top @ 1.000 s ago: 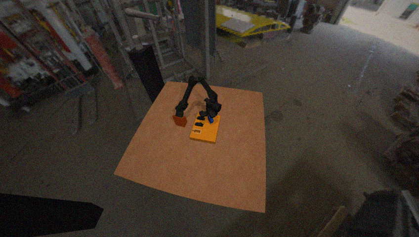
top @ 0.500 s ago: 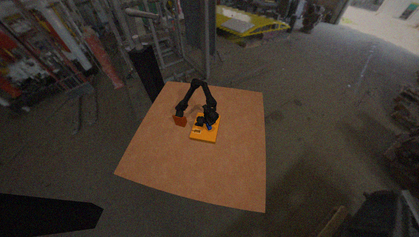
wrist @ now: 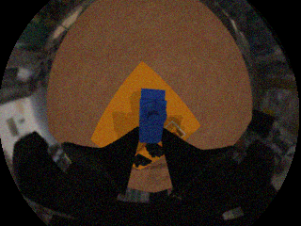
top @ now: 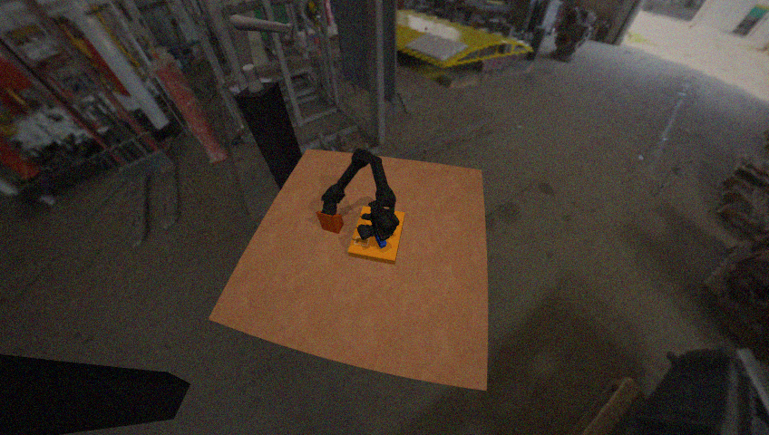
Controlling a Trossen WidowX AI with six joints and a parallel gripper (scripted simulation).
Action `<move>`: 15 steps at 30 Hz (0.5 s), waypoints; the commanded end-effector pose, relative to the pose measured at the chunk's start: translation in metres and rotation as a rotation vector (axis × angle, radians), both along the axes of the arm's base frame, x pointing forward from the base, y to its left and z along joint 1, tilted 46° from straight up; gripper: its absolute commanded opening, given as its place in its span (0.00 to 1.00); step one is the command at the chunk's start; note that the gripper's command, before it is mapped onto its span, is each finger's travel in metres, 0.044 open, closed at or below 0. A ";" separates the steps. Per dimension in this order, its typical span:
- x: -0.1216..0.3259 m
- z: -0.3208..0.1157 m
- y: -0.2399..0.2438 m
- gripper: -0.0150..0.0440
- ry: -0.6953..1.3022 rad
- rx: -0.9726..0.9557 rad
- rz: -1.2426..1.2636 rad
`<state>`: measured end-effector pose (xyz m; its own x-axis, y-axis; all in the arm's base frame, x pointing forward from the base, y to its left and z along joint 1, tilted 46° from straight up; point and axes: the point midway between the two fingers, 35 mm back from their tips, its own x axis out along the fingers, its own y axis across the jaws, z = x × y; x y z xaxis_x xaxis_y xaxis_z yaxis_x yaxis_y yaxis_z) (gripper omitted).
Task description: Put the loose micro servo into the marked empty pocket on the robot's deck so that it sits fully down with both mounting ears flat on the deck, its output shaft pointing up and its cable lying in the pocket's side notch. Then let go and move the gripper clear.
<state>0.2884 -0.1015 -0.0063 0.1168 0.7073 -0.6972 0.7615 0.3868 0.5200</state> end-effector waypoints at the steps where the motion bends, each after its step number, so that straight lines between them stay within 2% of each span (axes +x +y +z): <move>1: 0.001 -0.001 -0.003 0.25 -0.054 -0.015 0.051; 15: 0.001 -0.001 -0.003 0.25 -0.383 -0.070 0.378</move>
<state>0.2894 -0.1038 -0.0072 0.1196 0.7055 -0.6985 0.4380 0.5939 0.6748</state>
